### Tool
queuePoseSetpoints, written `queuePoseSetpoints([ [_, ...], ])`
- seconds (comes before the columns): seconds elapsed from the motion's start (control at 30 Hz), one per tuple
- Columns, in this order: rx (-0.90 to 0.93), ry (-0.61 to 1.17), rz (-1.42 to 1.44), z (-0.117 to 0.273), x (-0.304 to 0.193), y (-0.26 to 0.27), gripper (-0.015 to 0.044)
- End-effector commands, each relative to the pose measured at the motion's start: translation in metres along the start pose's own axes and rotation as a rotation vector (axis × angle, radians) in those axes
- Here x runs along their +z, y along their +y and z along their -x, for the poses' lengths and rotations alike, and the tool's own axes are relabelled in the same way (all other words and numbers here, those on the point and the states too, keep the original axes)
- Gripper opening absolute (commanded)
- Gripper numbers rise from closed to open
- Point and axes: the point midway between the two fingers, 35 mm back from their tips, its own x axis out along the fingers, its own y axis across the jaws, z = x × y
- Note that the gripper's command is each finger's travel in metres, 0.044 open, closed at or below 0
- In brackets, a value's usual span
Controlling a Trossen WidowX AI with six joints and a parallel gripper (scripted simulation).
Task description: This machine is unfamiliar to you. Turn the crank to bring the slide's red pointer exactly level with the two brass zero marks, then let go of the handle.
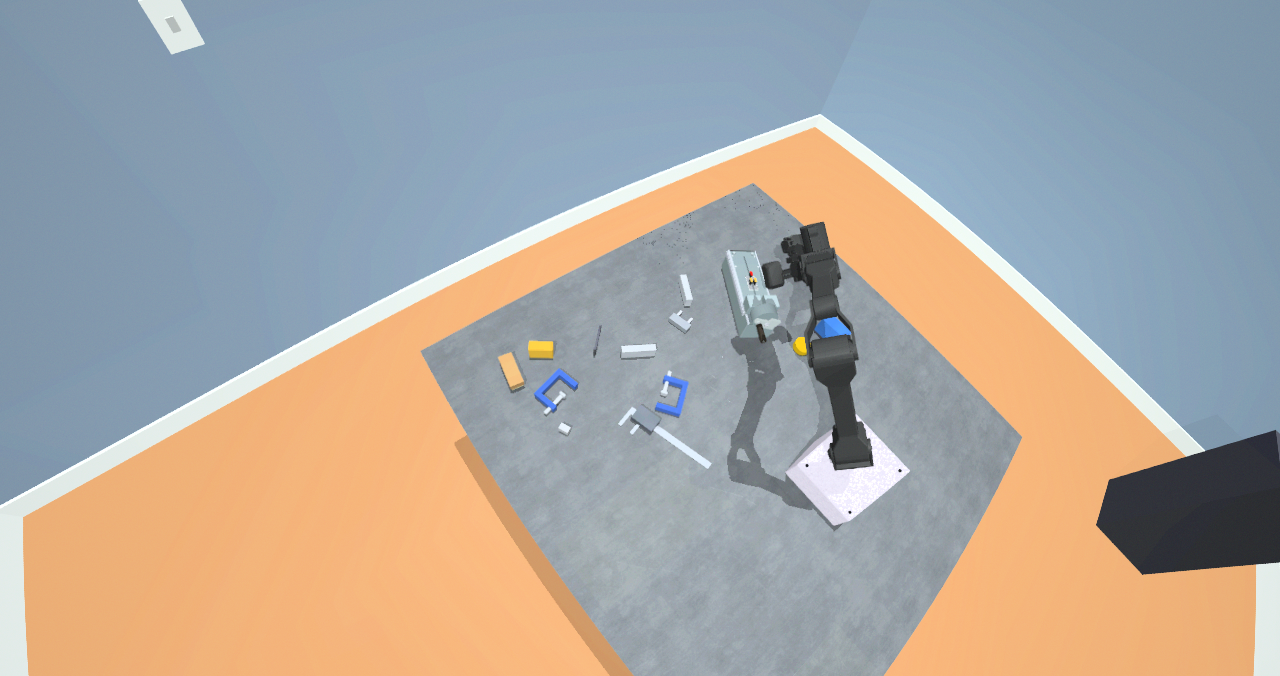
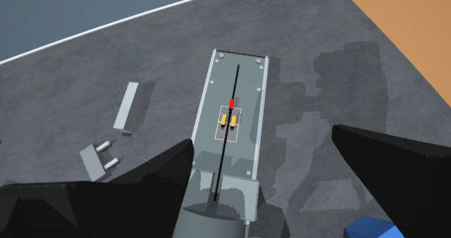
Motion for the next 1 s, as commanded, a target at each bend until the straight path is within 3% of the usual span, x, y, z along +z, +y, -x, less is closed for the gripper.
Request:
queuePoseSetpoints([
  [0.0,-0.011,0.002,-0.028,0.01,-0.006,0.015,0.044],
  [0.73,-0.083,-0.074,-0.242,0.068,-0.074,0.083,0.044],
  [0.97,-0.087,-0.08,-0.257,0.068,-0.082,0.086,0.044],
])
